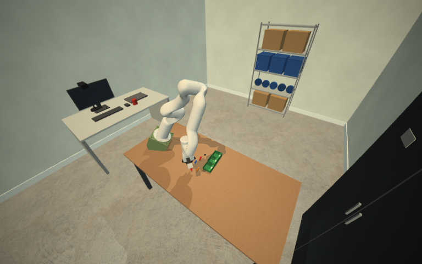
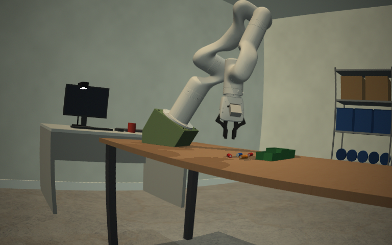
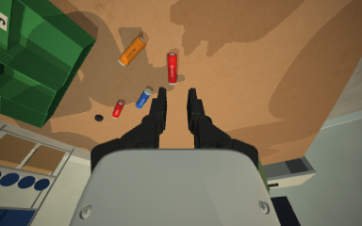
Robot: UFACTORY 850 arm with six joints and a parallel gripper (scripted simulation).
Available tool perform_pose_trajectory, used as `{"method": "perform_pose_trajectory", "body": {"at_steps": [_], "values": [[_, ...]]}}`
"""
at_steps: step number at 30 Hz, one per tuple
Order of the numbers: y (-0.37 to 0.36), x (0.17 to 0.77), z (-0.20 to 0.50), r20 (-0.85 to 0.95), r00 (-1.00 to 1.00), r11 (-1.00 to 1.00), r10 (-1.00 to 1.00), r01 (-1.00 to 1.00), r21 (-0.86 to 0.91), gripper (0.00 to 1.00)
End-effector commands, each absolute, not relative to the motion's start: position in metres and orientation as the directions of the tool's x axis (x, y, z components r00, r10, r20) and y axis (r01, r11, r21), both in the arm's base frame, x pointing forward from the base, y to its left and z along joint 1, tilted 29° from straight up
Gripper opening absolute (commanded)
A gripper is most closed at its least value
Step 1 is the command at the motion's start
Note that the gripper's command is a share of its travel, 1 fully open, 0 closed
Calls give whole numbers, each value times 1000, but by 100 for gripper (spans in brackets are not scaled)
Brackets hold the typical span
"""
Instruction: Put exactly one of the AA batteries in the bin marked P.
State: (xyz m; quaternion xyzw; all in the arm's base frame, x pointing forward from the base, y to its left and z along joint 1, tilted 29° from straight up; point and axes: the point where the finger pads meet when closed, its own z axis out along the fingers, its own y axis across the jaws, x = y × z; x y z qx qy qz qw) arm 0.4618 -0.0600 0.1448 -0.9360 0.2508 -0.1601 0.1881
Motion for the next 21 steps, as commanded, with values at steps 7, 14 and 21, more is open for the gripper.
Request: {"method": "perform_pose_trajectory", "body": {"at_steps": [7, 14, 21], "values": [[-52, 464, 148, 215, 819, -803, -531, -406, -436, 28], [-52, 464, 148, 215, 819, -803, -531, -406, -436, 28], [-53, 464, 148, 215, 819, -803, -531, -406, -436, 28]]}}
